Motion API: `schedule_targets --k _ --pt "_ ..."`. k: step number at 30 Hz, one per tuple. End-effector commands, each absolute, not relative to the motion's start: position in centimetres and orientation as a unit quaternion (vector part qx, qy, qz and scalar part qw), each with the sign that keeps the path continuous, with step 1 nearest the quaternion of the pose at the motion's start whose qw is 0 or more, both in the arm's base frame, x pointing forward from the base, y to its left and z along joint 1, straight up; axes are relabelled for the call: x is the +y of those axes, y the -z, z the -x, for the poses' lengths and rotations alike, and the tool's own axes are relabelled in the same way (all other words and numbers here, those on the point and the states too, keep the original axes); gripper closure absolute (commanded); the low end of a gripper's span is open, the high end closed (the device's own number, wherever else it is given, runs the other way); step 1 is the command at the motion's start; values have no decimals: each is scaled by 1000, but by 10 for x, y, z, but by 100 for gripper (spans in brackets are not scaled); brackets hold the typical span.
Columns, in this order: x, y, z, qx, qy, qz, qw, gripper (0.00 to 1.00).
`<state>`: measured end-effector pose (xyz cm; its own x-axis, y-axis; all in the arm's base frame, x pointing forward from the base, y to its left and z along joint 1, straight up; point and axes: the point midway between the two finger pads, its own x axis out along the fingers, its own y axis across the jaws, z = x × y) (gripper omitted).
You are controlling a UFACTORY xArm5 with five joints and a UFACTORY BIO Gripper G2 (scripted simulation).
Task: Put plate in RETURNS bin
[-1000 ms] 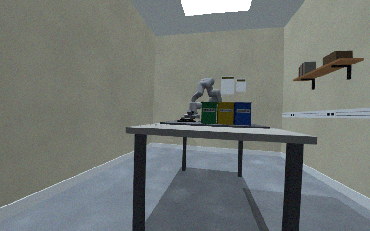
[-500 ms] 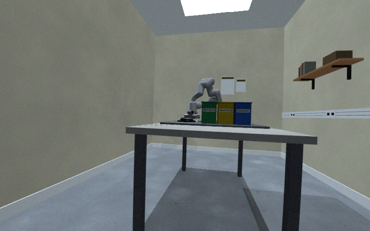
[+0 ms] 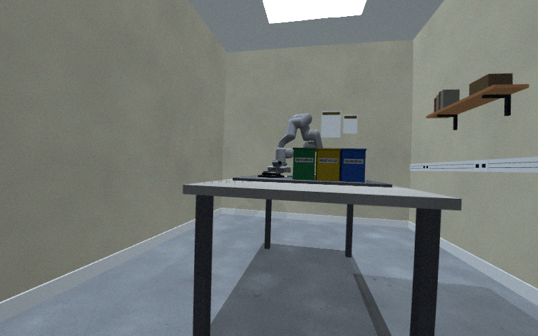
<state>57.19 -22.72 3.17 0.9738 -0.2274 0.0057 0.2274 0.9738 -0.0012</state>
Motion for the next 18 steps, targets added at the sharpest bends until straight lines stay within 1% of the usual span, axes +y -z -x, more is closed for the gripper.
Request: schedule_targets --k 1,18 --pt "-228 -34 -573 -5 114 2 993 100" --pt "-228 -44 -573 -5 114 2 993 100"
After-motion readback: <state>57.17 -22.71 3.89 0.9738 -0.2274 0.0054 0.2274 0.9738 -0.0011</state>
